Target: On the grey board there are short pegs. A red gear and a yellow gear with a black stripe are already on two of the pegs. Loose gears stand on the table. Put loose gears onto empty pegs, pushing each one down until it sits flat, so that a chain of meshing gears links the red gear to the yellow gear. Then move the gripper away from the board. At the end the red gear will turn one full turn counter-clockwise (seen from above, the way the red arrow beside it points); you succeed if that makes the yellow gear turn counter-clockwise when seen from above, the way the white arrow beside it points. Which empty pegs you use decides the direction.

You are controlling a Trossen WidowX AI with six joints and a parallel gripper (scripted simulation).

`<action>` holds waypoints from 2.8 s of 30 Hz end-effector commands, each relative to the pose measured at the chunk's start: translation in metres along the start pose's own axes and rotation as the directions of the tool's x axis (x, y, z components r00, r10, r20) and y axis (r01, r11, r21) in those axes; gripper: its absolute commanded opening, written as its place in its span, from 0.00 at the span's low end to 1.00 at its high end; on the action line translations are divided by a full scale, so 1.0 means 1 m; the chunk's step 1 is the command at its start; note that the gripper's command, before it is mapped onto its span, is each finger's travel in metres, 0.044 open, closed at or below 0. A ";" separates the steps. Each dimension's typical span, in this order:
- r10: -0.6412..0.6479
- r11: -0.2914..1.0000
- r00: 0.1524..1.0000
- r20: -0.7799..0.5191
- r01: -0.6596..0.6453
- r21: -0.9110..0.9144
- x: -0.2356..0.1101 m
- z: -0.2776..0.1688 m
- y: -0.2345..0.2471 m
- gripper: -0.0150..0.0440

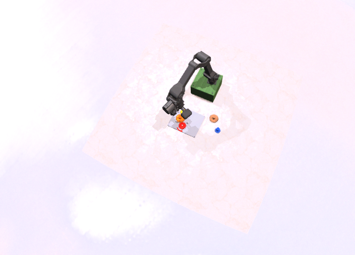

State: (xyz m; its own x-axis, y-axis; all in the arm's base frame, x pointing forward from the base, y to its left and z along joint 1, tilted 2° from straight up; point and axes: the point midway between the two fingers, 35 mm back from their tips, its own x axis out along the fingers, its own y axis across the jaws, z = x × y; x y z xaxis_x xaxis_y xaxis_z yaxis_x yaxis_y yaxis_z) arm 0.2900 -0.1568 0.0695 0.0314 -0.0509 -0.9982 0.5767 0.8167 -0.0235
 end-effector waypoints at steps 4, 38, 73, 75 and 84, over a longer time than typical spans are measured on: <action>0.000 1.000 1.000 0.003 0.000 0.004 -0.002 0.000 0.000 1.00; 0.001 1.000 1.000 0.002 -0.001 0.004 -0.002 0.000 0.003 1.00; 0.024 1.000 1.000 -0.019 -0.024 0.005 -0.046 -0.241 0.265 1.00; 0.024 1.000 1.000 -0.019 -0.024 0.005 -0.046 -0.241 0.265 1.00; 0.024 1.000 1.000 -0.019 -0.024 0.005 -0.046 -0.241 0.265 1.00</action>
State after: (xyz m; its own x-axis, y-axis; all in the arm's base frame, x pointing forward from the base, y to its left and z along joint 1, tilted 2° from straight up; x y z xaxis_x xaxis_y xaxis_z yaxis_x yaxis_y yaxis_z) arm 0.2452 0.2004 0.0950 0.0291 -0.0219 -0.9993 0.5755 0.8178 -0.0011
